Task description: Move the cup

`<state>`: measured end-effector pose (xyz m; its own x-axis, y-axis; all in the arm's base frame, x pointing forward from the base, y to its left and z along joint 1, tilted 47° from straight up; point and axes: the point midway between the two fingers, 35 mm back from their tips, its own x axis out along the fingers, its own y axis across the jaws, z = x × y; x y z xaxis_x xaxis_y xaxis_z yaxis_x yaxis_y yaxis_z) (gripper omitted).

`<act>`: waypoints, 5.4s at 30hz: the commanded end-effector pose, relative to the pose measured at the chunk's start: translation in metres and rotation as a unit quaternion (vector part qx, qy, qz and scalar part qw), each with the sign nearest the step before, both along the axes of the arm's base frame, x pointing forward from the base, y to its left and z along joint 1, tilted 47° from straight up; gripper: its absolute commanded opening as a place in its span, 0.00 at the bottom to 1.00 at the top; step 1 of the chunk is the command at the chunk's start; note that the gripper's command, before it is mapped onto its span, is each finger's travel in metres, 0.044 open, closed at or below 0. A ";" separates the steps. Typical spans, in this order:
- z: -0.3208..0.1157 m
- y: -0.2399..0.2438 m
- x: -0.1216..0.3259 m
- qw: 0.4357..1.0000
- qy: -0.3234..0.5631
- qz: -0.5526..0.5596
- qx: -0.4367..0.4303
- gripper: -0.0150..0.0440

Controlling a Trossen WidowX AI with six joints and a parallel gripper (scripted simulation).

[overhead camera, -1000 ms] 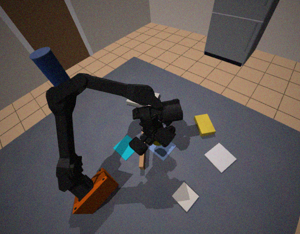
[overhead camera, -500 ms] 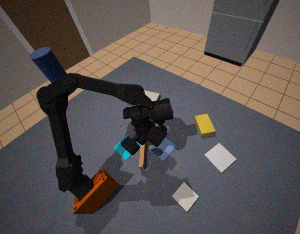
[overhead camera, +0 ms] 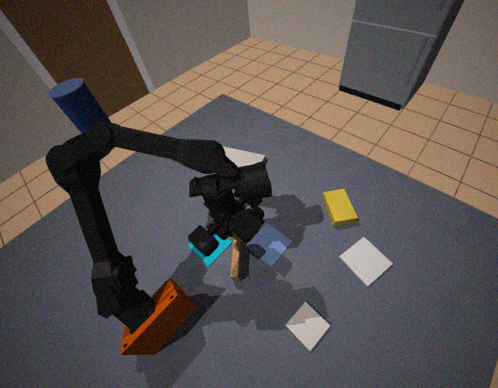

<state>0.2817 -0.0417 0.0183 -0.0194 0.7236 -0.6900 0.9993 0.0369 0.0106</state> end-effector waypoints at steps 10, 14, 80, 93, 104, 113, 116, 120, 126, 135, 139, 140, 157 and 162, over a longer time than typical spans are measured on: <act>0.013 0.013 -0.017 1.000 0.006 -0.002 0.004 0.25; 0.017 0.016 -0.022 1.000 0.006 -0.002 0.004 0.25; 0.037 0.074 -0.073 1.000 0.007 -0.002 0.005 0.25; 0.026 0.086 -0.074 1.000 0.007 -0.002 0.005 0.25; 0.017 0.097 -0.076 1.000 0.007 -0.002 0.005 0.25; 0.011 0.105 -0.078 1.000 0.007 -0.002 0.006 0.25; 0.009 0.107 -0.078 1.000 0.007 -0.002 0.007 0.25; 0.011 0.104 -0.075 1.000 0.003 -0.001 0.004 0.25; 0.011 0.104 -0.075 1.000 0.003 -0.001 0.004 0.25; 0.011 0.104 -0.075 1.000 0.003 -0.001 0.004 0.50; 0.012 0.104 -0.075 1.000 0.003 -0.001 0.004 0.50; 0.012 0.104 -0.075 1.000 0.003 -0.001 0.004 0.50; 0.024 0.088 -0.074 1.000 0.005 -0.002 0.003 0.50; 0.028 0.084 -0.073 1.000 0.005 -0.002 0.003 0.50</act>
<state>0.2069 0.0448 0.0443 -0.0245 0.7308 -0.6822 0.9996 0.0289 -0.0050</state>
